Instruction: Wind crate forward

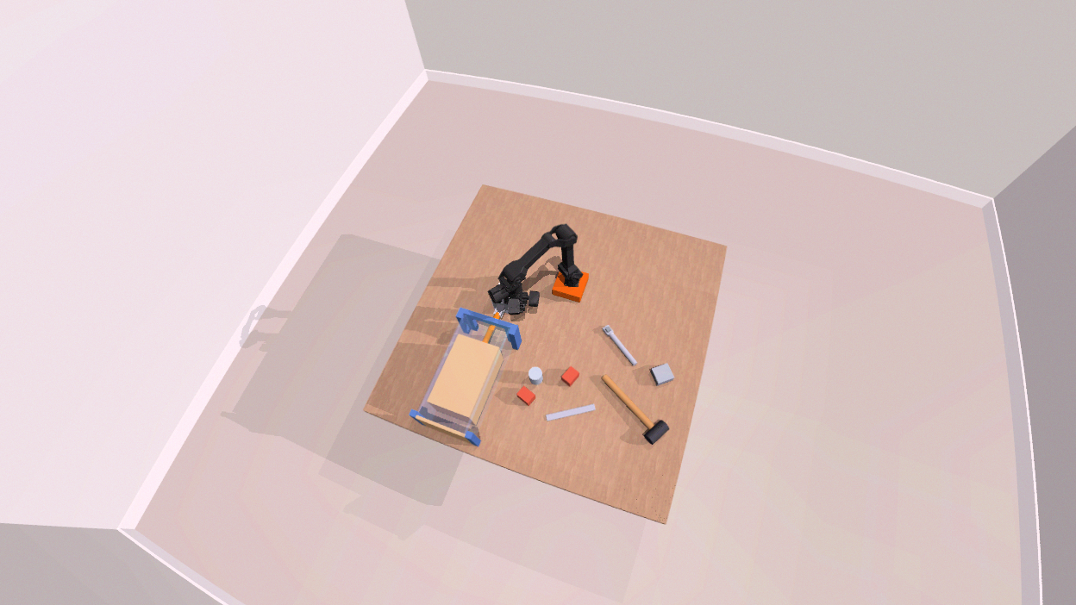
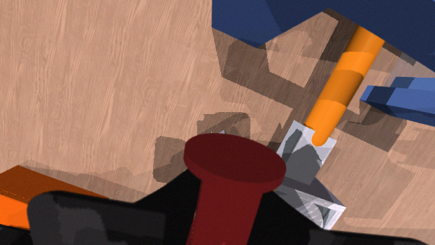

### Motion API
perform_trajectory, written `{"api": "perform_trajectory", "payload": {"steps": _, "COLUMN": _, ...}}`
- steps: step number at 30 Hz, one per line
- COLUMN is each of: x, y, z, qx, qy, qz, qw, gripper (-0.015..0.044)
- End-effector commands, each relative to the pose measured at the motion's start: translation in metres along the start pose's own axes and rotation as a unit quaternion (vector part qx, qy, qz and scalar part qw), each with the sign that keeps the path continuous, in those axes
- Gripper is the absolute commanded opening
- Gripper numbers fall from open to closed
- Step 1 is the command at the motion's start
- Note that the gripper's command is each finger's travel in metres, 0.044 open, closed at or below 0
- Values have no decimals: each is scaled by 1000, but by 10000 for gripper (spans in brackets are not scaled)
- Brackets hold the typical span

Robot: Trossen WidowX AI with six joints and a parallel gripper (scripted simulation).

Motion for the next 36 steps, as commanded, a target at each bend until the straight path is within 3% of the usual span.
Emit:
{"api": "perform_trajectory", "payload": {"steps": 1, "x": -3, "y": -11, "z": 8, "qx": -2, "qy": 14, "qz": 14, "qw": 1000, "gripper": 0}}
{"api": "perform_trajectory", "payload": {"steps": 36, "x": -2, "y": -46, "z": 22, "qx": -2, "qy": 15, "qz": 16, "qw": 1000, "gripper": 0}}
Point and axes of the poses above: the point midway between the two fingers, 35 mm back from their tips, its own x axis back along the fingers, its own z axis across the jaws, y = z × x, the point moved 10 cm from there along x, back along the fingers, and after that the axes turned 2 degrees about -x, right-handed, at the moved point
